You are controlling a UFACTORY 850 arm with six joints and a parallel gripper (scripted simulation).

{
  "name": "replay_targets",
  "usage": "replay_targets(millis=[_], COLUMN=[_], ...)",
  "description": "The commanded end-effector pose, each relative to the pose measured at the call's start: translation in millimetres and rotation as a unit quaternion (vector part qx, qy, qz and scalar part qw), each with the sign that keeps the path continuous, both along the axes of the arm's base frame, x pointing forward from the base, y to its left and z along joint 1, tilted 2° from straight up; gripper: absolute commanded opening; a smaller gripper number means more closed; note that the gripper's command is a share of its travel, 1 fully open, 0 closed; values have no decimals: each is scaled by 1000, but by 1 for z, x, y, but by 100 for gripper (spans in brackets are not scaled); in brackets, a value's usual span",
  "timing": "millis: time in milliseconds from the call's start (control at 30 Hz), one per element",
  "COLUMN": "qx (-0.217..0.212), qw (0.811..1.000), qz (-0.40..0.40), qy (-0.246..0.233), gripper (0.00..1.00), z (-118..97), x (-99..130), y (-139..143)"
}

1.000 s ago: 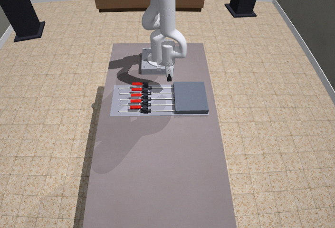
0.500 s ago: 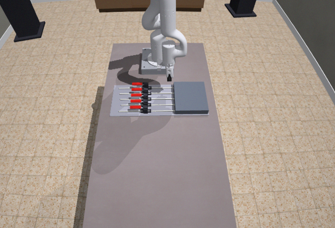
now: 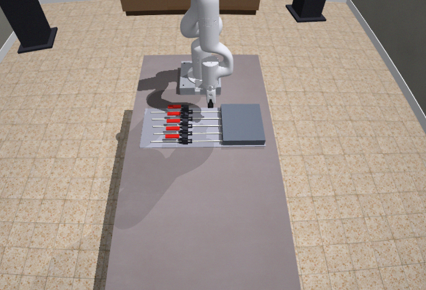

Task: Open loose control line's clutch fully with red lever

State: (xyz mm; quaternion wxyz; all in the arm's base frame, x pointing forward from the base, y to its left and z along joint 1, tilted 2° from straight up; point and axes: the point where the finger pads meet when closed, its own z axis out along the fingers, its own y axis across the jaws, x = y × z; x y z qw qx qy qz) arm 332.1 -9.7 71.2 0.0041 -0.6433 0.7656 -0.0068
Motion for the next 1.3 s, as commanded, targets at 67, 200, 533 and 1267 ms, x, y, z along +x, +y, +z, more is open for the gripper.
replay_targets(millis=[67, 200, 533, 1267], qx=[-11, -11, -11, -11], qw=[1000, 1000, 1000, 1000], qz=[0, 0, 0, 0], qy=[0, 0, 0, 0], gripper=[0, 0, 0, 0], z=[-21, -21, -21, -30], x=[24, 24, 24, 24], y=[-47, -47, -47, -47])
